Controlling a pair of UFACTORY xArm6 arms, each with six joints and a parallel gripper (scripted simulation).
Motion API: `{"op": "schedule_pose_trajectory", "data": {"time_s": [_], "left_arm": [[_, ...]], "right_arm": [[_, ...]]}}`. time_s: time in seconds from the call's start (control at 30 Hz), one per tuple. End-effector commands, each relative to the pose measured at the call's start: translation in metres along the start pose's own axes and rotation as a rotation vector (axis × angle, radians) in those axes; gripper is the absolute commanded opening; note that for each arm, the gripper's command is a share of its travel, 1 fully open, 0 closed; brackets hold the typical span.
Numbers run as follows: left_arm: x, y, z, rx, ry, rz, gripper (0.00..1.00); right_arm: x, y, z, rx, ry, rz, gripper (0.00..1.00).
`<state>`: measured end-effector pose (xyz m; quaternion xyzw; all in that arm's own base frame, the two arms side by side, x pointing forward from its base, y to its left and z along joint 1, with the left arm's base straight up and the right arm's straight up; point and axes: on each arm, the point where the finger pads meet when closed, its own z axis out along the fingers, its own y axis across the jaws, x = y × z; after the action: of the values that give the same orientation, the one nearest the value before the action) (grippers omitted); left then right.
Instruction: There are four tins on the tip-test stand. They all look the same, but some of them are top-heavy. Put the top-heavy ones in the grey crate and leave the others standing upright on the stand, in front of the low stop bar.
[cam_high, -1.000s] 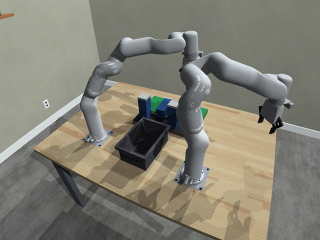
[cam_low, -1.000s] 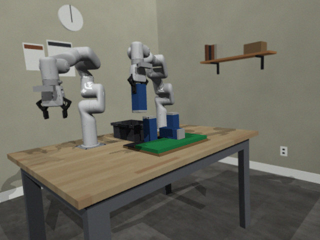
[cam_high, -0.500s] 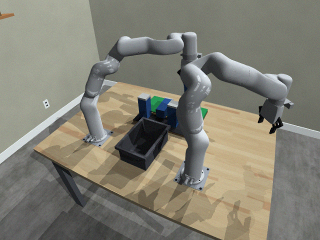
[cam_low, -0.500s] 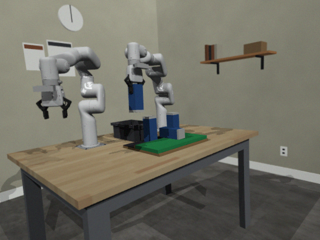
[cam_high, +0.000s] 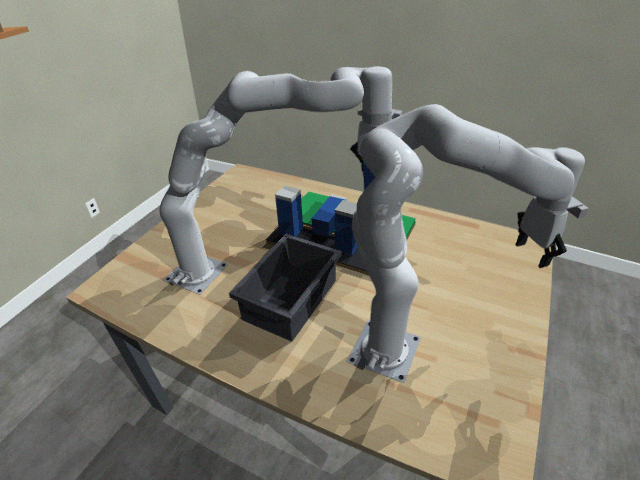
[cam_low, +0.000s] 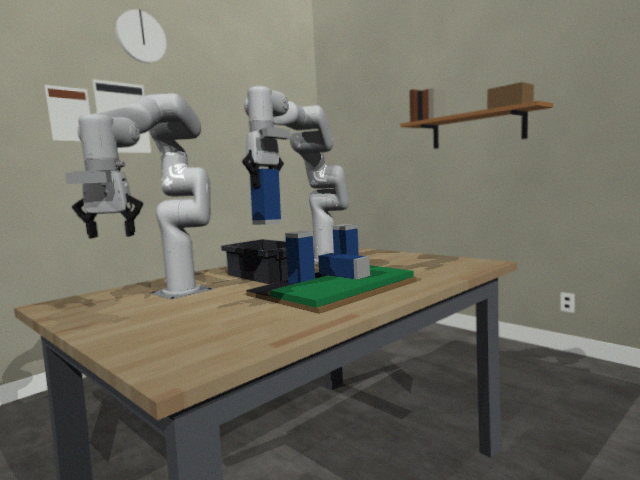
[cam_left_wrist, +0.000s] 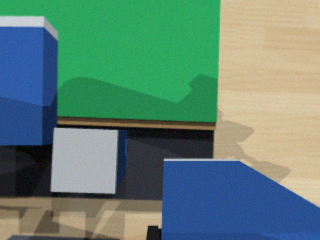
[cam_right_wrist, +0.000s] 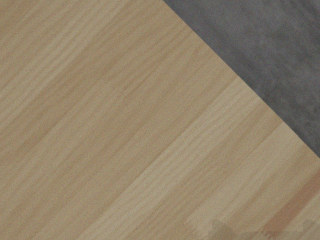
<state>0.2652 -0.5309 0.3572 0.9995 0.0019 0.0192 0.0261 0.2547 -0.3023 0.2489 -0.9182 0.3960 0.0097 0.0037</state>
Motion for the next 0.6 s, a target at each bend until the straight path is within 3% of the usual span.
{"op": "schedule_pose_trajectory", "data": {"time_s": [0.0,0.57], "left_arm": [[-0.006,0.0,-0.003,-0.003,-0.001,-0.002,0.0],[-0.04,-0.001,-0.005,0.02,-0.015,-0.001,0.0]], "right_arm": [[0.001,0.0,-0.002,0.0,0.004,0.0,1.0],[0.001,0.0,-0.002,0.0,0.004,0.0,1.0]]}}
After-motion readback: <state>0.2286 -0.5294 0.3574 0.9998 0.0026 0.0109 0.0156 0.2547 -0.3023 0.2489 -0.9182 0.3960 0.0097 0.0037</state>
